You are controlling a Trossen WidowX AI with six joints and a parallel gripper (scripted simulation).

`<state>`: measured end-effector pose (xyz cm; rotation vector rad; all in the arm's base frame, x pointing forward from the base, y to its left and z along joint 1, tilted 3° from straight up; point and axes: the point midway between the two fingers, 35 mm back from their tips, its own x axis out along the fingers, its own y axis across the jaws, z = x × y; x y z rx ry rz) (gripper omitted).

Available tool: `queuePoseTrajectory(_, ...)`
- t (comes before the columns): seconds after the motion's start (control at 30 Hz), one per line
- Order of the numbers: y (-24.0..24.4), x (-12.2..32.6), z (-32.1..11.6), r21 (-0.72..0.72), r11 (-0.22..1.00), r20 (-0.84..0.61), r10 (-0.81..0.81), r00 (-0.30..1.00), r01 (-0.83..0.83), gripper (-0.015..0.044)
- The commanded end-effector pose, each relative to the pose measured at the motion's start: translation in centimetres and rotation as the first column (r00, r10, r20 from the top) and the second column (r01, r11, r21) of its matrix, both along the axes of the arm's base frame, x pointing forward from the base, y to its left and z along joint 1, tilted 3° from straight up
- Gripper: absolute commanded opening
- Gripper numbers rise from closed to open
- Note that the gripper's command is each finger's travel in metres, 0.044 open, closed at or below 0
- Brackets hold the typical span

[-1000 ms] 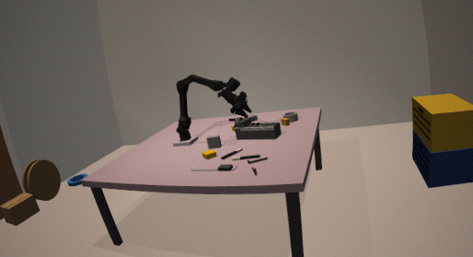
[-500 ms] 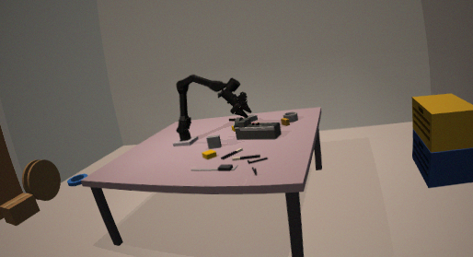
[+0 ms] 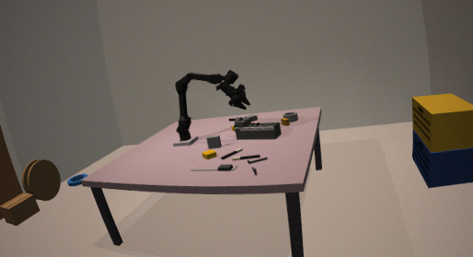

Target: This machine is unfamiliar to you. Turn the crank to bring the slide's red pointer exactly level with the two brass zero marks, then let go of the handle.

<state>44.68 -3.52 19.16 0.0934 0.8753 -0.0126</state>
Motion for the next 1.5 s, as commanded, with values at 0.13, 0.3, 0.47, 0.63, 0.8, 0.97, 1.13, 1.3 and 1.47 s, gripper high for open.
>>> queuePoseTrajectory(0.13,3.4,-3.7,0.8,-0.019,0.997,-0.003,-0.072,0.997,0.072,0.0440)
queuePoseTrajectory(0.3,5.2,-6.5,0.9,-0.030,0.991,0.013,-0.129,0.992,0.129,0.0440)
queuePoseTrajectory(0.47,6.5,-9.3,0.8,-0.036,0.982,0.042,-0.184,0.982,0.185,0.0440)
queuePoseTrajectory(0.63,7.2,-11.3,0.7,-0.036,0.974,0.067,-0.220,0.973,0.223,0.0440)
queuePoseTrajectory(0.8,7.2,-11.3,0.5,-0.036,0.974,0.067,-0.220,0.973,0.223,0.0440)
queuePoseTrajectory(0.97,7.4,-11.2,-1.4,-0.035,0.974,0.067,-0.220,0.973,0.223,0.0440)
queuePoseTrajectory(1.13,7.4,-11.2,-3.4,-0.035,0.974,0.067,-0.220,0.973,0.223,0.0440)
queuePoseTrajectory(1.3,7.5,-11.3,-4.7,-0.035,0.974,0.067,-0.220,0.973,0.223,0.0440)
queuePoseTrajectory(1.47,7.5,-11.3,-4.9,-0.035,0.974,0.067,-0.220,0.973,0.223,0.0440)
